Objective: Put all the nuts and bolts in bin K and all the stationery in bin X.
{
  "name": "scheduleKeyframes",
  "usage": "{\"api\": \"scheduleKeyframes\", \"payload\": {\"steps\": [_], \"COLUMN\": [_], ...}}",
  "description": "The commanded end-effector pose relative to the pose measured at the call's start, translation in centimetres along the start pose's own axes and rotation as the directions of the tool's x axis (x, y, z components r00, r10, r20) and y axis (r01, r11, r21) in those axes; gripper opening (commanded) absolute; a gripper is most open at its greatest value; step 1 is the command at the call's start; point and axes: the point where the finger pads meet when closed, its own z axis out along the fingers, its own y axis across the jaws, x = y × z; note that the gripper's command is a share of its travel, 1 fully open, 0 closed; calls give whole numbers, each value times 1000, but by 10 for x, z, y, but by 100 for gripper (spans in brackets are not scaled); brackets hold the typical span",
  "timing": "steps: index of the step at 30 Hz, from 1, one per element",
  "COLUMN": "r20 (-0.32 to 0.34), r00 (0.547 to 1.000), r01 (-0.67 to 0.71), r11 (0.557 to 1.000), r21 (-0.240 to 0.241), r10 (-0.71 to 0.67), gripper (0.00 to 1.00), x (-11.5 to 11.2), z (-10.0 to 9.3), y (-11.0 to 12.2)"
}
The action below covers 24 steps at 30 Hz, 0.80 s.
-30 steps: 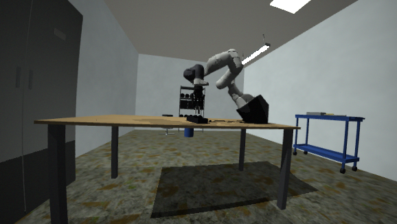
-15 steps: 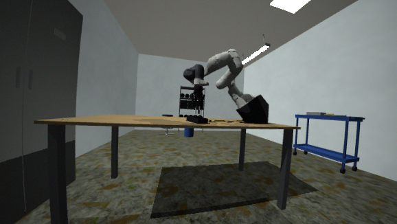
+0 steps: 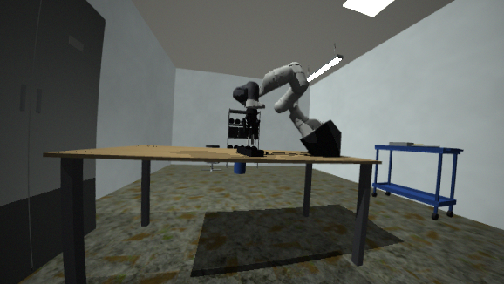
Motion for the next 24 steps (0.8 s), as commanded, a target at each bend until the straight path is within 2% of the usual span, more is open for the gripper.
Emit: {"api": "scheduleKeyframes", "payload": {"steps": [1, 19, 20, 22, 24], "r20": [0, 0, 0, 0, 0], "r00": [1000, 1000, 998, 998, 988], "r01": [-7, -7, -57, -57, -156], "r11": [1000, 1000, 998, 998, 988], "r21": [2, 2, 2, 2, 2], "r10": [7, 7, 57, 57, 156], "gripper": [18, 18, 33, 33, 33], "x": [0, 0, -7, -7, -20], "z": [-1, -1, -1, -1, -1], "y": [-1, -3, -7, -7, -17]}}
